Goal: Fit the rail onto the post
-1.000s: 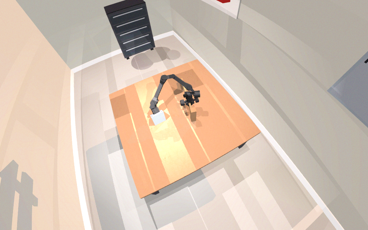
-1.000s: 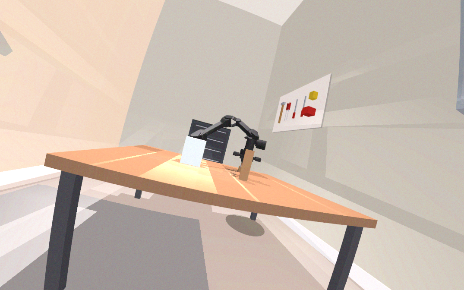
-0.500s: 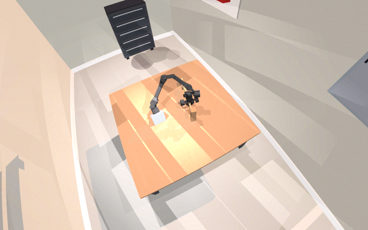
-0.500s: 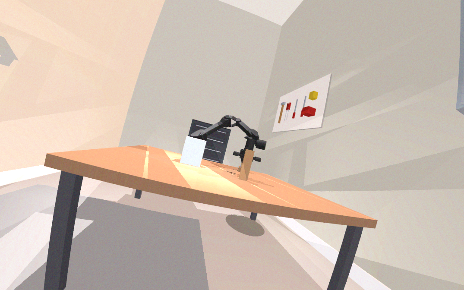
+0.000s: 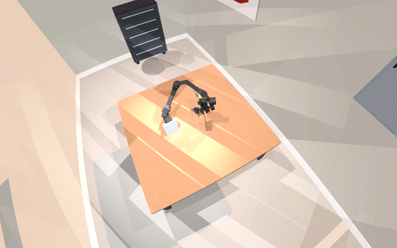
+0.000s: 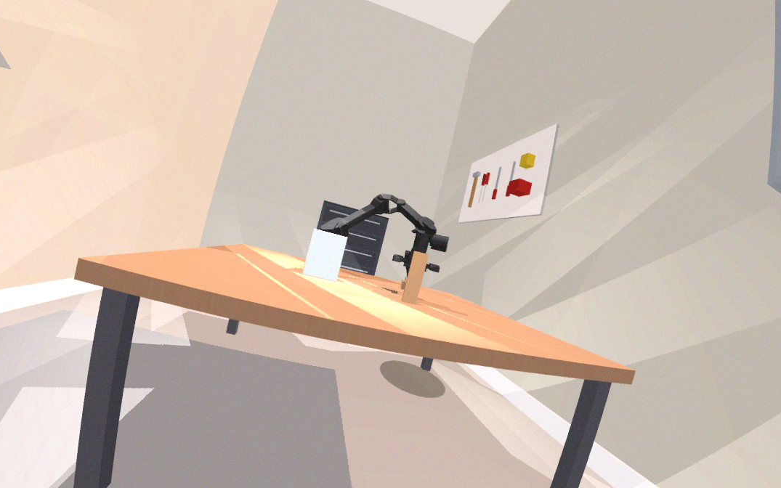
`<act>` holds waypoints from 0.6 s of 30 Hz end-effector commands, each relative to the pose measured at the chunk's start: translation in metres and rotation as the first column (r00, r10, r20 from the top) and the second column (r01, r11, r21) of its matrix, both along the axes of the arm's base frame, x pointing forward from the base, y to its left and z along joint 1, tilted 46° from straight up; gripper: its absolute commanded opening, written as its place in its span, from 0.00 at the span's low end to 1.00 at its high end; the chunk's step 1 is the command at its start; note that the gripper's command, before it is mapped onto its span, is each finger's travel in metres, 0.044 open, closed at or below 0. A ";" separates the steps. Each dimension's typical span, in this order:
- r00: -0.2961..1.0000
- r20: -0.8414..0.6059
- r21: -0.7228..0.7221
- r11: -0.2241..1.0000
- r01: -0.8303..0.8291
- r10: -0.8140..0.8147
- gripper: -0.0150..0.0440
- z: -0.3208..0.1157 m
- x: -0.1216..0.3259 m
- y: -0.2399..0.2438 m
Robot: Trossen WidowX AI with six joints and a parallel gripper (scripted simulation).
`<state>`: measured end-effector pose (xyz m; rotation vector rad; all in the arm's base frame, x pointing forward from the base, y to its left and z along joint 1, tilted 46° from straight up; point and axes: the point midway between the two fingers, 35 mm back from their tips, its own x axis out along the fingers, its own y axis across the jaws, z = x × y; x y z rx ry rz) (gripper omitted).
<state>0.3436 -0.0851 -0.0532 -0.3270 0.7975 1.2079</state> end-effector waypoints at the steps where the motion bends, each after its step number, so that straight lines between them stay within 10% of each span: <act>1: 1.000 0.007 -0.002 1.000 0.004 -0.004 0.25 0.002 0.002 -0.001; 18: 1.000 0.007 -0.002 1.000 0.004 -0.004 0.25 0.000 0.001 -0.002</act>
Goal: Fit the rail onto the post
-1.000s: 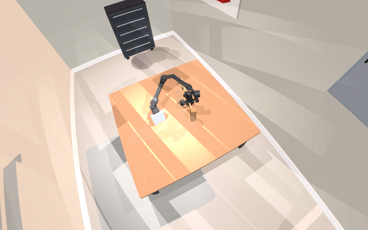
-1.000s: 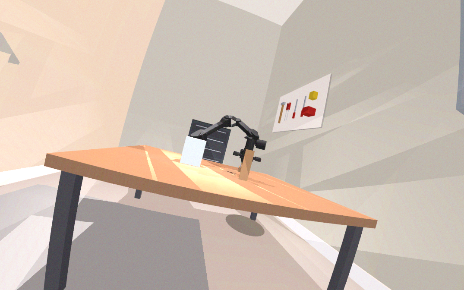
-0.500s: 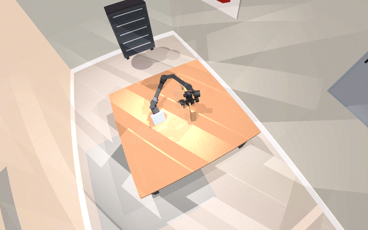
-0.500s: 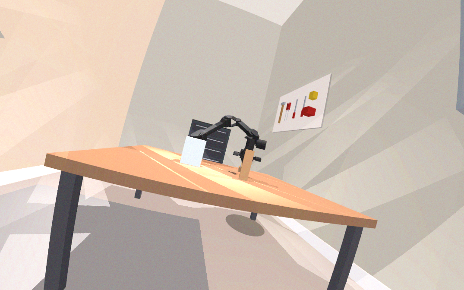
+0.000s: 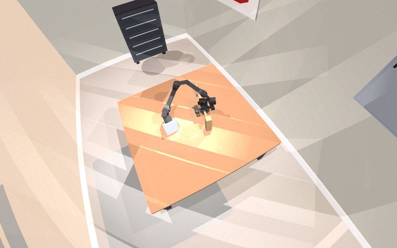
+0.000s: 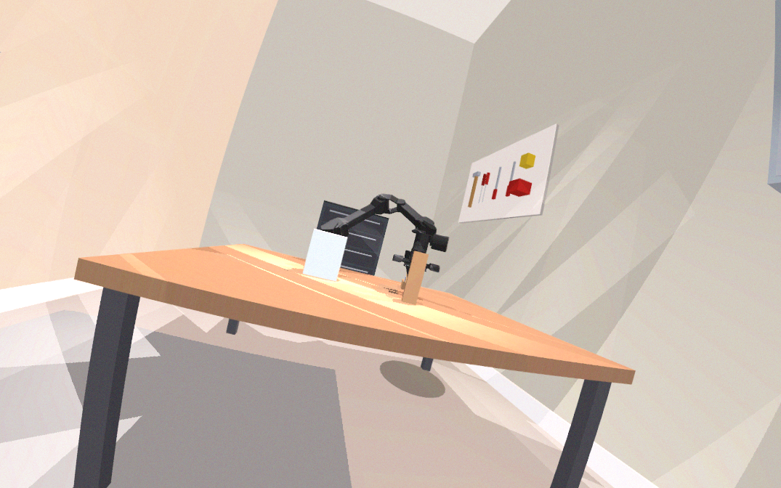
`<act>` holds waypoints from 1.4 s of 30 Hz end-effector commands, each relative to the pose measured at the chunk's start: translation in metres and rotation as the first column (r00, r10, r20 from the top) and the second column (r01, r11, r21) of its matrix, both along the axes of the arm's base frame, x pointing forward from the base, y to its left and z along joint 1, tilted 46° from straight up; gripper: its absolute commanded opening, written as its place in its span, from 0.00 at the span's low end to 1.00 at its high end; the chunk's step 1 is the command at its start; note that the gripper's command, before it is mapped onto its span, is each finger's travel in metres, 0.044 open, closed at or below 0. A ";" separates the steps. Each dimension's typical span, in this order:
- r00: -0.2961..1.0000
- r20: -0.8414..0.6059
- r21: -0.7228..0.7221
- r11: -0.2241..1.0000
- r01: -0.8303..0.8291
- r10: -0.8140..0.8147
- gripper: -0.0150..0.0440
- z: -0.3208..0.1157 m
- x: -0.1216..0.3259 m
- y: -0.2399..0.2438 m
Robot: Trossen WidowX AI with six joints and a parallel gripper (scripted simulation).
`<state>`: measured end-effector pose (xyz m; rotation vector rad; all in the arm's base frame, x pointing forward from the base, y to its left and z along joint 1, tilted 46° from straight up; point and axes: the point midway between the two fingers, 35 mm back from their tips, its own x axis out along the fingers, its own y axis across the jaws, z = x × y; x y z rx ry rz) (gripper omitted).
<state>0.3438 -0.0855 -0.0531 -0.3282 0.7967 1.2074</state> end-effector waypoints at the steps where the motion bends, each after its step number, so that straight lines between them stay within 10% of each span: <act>1: 1.000 0.005 -0.001 1.000 0.004 -0.004 0.25 0.000 0.001 -0.002; 42: 1.000 0.005 -0.001 1.000 0.004 -0.004 0.25 0.003 0.001 0.000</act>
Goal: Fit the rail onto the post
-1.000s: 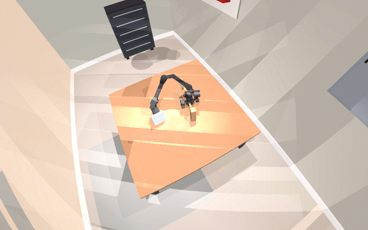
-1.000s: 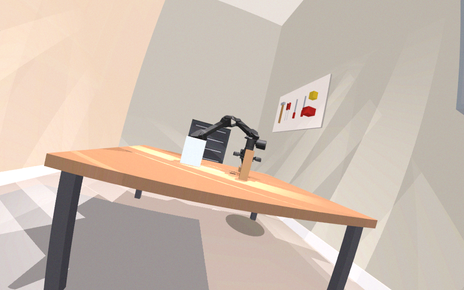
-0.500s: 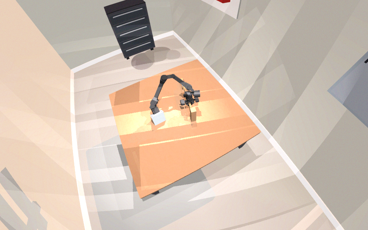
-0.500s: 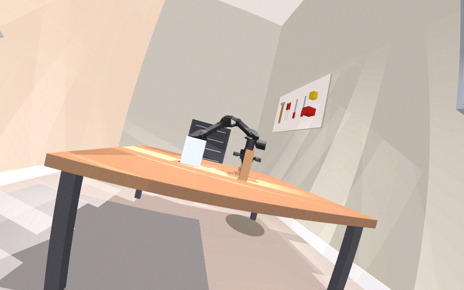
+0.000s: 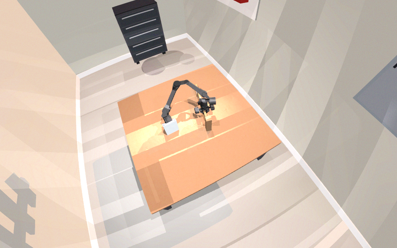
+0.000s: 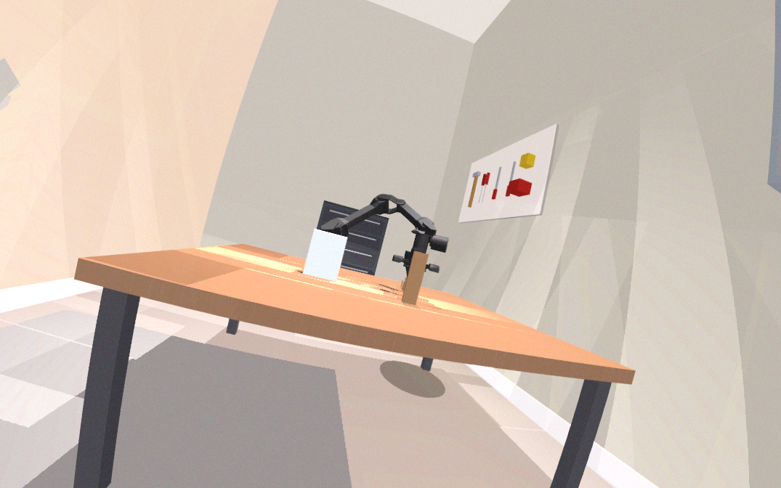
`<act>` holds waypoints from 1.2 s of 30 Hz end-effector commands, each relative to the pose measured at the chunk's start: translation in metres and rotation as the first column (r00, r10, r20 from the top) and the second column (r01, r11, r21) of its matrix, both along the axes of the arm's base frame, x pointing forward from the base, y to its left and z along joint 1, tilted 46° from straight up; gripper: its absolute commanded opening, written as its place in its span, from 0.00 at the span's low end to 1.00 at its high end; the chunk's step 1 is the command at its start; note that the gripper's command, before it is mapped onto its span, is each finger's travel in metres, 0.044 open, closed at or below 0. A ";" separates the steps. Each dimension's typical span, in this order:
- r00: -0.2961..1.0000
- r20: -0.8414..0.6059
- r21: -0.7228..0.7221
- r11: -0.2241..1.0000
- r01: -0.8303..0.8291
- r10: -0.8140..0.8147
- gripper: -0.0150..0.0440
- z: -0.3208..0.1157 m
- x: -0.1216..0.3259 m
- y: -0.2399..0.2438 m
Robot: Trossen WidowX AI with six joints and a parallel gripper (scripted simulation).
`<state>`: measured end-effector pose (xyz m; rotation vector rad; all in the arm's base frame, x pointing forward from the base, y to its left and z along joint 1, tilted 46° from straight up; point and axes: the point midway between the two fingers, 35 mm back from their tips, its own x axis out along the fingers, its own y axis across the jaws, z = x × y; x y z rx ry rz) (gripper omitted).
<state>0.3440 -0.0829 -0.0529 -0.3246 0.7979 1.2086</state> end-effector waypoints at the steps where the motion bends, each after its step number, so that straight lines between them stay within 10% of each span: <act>1: 1.000 0.008 -0.003 1.000 0.004 -0.004 0.25 0.003 0.001 -0.003; 36: 1.000 0.008 -0.004 1.000 0.004 -0.004 0.25 -0.006 -0.003 -0.009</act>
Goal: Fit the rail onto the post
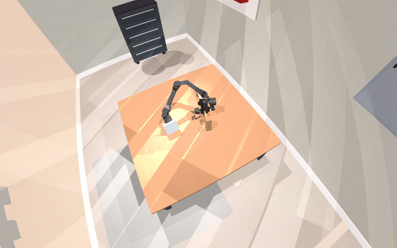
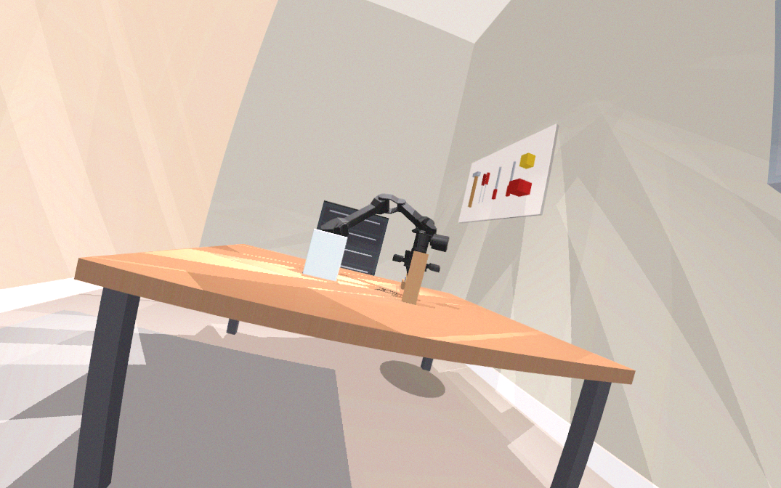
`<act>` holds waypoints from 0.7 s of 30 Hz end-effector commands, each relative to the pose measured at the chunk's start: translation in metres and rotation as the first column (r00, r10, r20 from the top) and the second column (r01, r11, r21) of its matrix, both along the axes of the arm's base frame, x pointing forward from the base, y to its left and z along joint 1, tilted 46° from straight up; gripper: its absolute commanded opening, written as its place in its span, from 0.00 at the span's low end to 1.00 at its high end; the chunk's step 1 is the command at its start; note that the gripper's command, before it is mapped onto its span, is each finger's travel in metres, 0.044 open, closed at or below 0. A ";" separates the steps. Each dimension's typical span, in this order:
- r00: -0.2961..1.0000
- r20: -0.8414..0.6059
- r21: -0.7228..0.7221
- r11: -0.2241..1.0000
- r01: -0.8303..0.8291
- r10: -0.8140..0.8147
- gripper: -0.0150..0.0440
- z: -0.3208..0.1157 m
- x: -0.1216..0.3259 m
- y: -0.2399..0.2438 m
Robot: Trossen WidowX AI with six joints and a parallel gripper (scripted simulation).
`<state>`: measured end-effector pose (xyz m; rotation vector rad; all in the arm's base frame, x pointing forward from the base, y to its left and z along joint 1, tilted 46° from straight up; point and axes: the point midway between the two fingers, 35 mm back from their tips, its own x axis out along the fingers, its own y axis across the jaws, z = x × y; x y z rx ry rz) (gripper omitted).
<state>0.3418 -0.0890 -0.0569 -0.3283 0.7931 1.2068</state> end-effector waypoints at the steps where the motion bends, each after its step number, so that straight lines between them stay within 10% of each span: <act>1: 1.000 0.002 -0.003 1.000 0.004 -0.004 0.25 -0.002 -0.001 -0.003; 21: 1.000 0.002 -0.003 1.000 0.004 -0.004 0.25 -0.007 -0.004 -0.005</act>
